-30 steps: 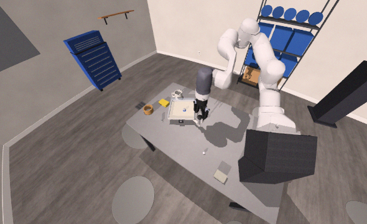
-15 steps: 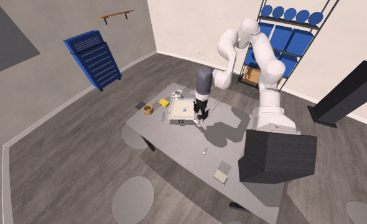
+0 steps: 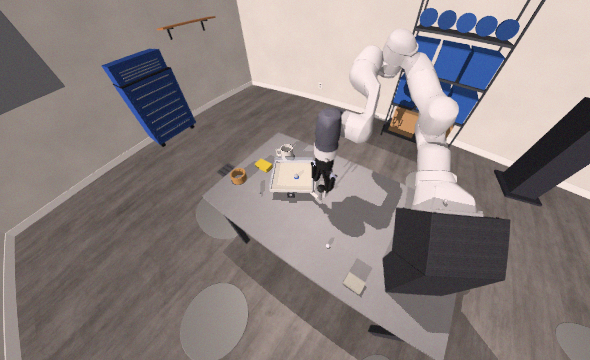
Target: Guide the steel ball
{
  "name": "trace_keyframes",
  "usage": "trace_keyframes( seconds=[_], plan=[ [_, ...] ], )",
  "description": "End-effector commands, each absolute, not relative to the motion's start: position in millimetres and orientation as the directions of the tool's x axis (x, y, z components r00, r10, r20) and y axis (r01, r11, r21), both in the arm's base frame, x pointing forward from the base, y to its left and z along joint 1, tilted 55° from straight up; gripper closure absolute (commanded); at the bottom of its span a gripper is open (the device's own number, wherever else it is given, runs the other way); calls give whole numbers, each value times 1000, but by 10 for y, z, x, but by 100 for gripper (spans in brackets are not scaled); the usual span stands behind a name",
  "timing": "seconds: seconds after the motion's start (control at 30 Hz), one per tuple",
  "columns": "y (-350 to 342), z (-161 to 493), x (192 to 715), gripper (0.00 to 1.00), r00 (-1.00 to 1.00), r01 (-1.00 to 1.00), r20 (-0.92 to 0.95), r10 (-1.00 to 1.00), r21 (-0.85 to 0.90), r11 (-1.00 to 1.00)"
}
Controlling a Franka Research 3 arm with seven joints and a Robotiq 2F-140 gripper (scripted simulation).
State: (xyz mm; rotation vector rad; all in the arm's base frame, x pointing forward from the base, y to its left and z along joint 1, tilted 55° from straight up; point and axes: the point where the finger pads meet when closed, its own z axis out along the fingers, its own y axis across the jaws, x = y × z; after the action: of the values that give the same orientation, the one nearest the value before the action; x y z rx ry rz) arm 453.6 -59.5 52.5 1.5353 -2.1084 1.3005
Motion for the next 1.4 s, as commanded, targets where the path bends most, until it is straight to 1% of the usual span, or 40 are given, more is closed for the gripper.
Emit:
trace_keyframes(
  seconds=[0.0, 1.37],
  plan=[
    [-587, 541, 4520, 64, -426, -854, 629, -650, -517, 59],
    [-192, 844, 4364, 64, -426, -854, 629, -650, -517, 59]
  ],
)
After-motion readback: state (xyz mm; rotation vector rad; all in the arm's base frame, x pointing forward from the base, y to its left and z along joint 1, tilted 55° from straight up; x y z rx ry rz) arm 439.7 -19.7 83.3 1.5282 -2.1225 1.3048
